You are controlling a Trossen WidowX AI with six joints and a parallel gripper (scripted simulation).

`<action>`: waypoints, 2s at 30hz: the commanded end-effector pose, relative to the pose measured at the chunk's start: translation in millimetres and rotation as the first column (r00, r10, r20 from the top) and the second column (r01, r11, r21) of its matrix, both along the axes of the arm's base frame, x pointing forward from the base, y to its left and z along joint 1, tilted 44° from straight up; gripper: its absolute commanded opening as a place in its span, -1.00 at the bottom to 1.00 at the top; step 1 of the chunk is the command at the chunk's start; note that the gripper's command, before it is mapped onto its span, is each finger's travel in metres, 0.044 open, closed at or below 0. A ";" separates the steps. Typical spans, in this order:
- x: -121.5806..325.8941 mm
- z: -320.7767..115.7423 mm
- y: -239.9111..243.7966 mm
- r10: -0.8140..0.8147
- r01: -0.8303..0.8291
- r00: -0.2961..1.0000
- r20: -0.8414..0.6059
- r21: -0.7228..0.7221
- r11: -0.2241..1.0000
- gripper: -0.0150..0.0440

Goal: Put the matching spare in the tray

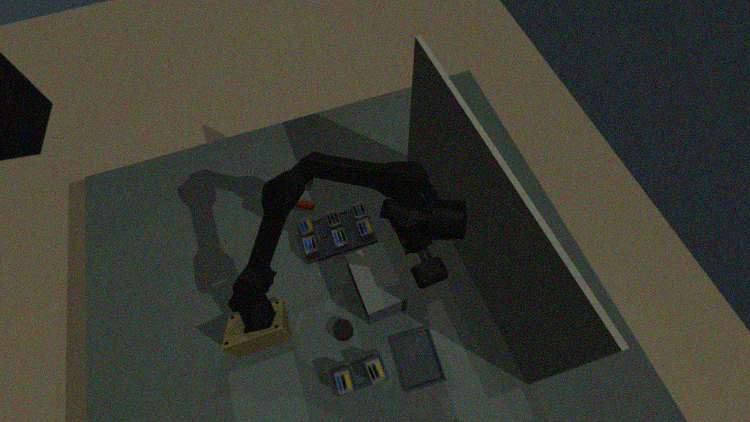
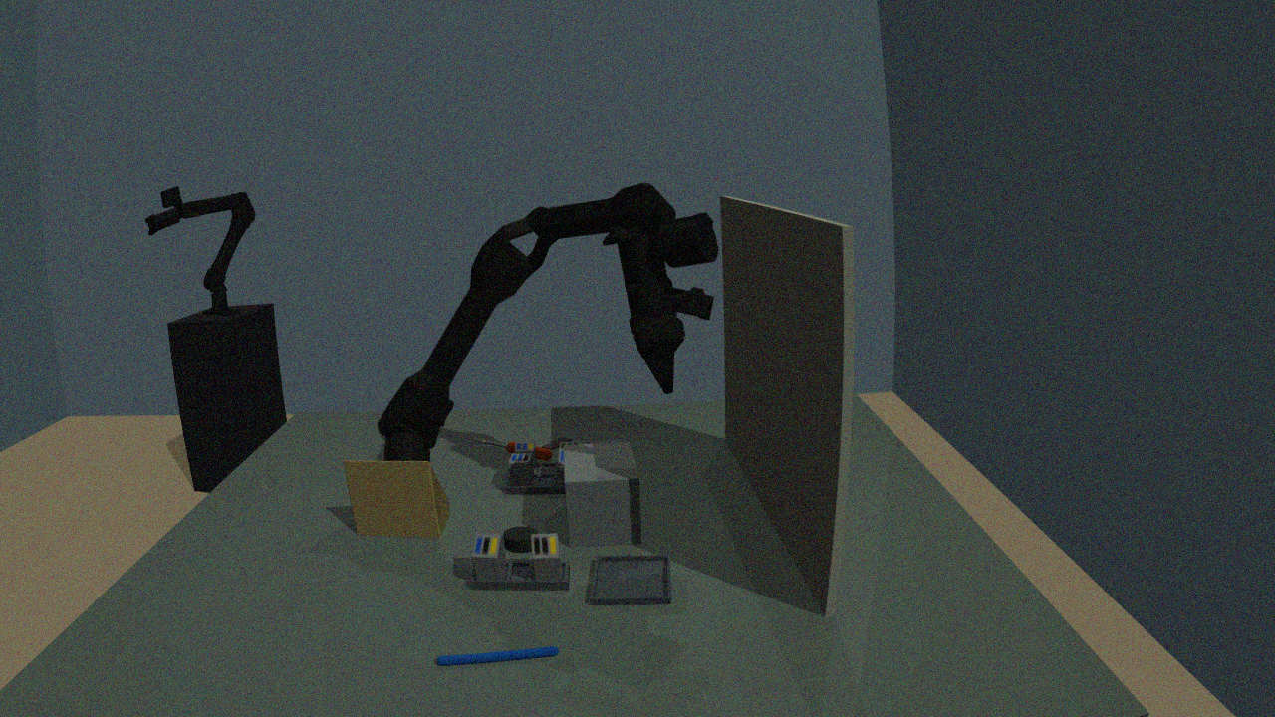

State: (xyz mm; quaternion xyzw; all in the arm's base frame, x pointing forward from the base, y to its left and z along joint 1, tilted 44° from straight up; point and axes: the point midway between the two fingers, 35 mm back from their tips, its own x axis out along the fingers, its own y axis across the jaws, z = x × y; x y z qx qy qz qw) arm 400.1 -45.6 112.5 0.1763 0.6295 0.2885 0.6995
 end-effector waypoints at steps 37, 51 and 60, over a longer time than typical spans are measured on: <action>-138.1 68.9 132.4 0.734 -0.802 0.342 0.587 -0.224 0.553 1.00; -176.7 70.8 149.6 0.752 -0.854 0.024 0.658 -0.378 0.358 1.00; -179.6 45.3 171.5 0.752 -0.853 0.023 0.659 -0.379 0.358 0.53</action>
